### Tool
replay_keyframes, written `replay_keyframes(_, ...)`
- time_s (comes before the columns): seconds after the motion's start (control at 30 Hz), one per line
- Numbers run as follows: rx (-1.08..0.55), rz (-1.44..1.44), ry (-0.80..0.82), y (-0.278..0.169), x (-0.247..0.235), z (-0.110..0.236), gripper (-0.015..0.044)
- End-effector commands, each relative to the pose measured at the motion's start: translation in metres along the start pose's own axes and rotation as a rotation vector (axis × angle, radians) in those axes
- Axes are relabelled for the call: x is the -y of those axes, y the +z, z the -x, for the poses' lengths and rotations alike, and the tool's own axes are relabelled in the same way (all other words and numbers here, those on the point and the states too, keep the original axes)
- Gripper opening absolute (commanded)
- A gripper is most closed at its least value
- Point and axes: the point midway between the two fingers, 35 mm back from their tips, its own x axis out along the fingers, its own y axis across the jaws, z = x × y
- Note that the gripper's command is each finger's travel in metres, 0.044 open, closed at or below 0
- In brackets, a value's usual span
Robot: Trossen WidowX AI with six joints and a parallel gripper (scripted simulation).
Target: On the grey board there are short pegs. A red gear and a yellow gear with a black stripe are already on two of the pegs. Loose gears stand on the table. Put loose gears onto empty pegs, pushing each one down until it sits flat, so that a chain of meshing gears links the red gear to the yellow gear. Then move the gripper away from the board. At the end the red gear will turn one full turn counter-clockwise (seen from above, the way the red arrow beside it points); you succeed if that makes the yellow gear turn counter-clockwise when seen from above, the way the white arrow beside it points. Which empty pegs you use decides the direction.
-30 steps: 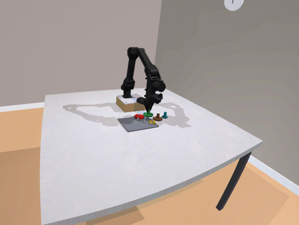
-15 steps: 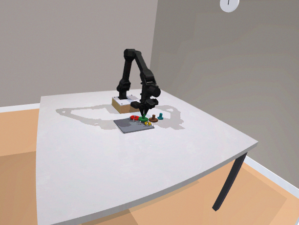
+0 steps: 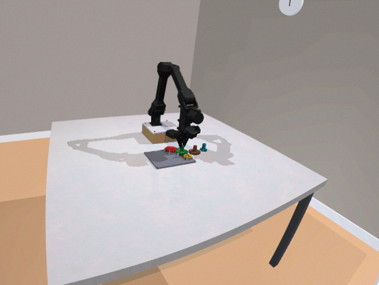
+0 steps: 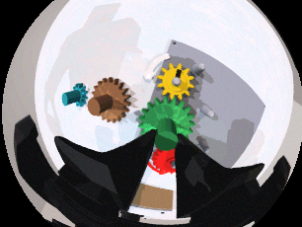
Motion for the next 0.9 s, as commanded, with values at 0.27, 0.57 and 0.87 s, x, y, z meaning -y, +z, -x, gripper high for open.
replay_keyframes(0.27,-0.002,0.182,-0.002,-0.0014,0.0006,-0.0027,0.0)
replay_keyframes(0.57,-0.002,0.14,-0.002,-0.0003,0.0005,-0.0043,0.0)
replay_keyframes(0.87,-0.002,0.033,-0.002,-0.0008,0.0001,-0.0006,0.0105)
